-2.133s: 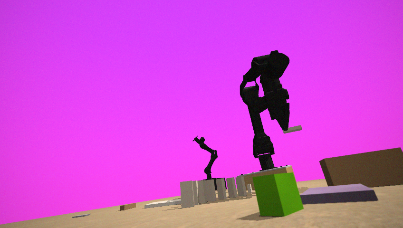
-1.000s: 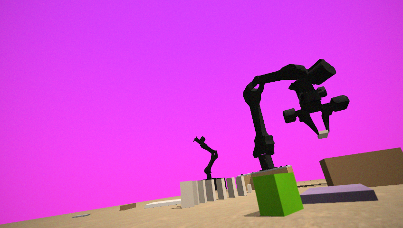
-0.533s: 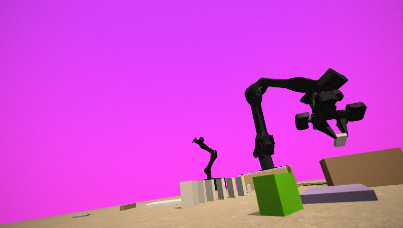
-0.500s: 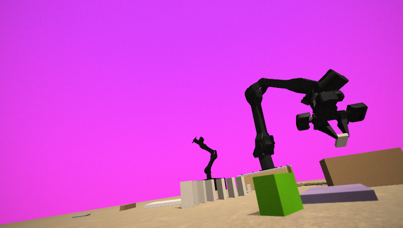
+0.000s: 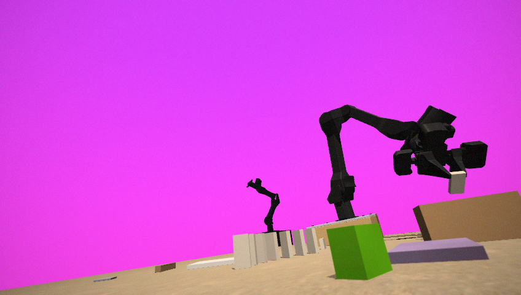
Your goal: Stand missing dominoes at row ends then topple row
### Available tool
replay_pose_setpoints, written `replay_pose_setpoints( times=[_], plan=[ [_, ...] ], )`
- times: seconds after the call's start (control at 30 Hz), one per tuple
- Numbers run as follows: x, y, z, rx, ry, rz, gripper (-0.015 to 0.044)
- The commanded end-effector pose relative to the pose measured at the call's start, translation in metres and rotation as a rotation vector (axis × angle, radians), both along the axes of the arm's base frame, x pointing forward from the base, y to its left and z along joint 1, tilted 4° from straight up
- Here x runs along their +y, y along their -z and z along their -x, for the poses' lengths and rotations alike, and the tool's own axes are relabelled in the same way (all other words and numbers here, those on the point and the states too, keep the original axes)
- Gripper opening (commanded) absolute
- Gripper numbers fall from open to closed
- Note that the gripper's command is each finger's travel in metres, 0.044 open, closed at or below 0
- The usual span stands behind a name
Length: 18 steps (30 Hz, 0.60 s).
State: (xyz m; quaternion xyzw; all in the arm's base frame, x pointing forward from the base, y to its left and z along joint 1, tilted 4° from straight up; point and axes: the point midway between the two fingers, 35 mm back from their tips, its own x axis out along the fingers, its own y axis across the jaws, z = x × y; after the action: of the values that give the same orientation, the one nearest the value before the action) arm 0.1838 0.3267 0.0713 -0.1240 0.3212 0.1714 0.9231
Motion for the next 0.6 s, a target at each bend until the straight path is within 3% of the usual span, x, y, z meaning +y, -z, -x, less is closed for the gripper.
replay_pose_setpoints(
  times=[0.0,0.57],
  plan=[
    [-0.001,0.007,0.004,-0.076,-0.009,0.000,0.0107],
    [-0.014,-0.002,0.029,-0.361,-0.008,-0.108,0.0107]
  ],
)
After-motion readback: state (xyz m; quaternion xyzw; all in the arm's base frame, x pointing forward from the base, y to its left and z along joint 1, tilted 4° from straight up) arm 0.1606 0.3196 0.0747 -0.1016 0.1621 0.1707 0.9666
